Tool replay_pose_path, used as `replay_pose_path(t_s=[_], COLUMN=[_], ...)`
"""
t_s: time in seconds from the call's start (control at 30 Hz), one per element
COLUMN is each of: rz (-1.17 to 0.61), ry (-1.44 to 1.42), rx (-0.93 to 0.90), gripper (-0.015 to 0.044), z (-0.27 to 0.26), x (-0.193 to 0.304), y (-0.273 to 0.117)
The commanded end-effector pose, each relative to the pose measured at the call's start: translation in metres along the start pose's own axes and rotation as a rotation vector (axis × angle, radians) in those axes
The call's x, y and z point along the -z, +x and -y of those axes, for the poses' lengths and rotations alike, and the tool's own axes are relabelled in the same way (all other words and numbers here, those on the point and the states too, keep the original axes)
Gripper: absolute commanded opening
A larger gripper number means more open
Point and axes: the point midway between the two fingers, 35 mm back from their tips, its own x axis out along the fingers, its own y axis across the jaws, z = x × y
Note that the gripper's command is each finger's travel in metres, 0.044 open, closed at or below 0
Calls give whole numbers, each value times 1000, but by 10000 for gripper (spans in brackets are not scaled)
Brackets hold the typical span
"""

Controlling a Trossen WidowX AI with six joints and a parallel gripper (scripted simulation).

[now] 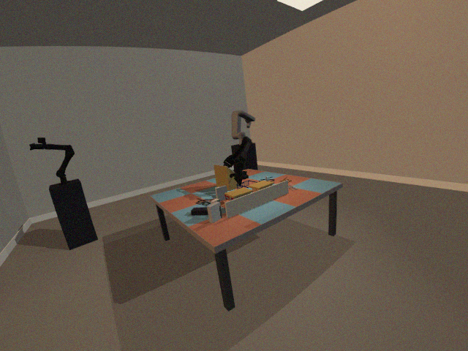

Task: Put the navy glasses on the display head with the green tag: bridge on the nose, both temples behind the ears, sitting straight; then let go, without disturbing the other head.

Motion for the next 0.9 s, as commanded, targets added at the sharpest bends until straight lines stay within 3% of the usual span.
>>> replay_pose_path(t_s=[0.0,0.87], rz=[6,7], ry=[4,3], rx=[1,2], gripper=[0,0], z=[8,47], x=[-1,-2], y=[0,1])
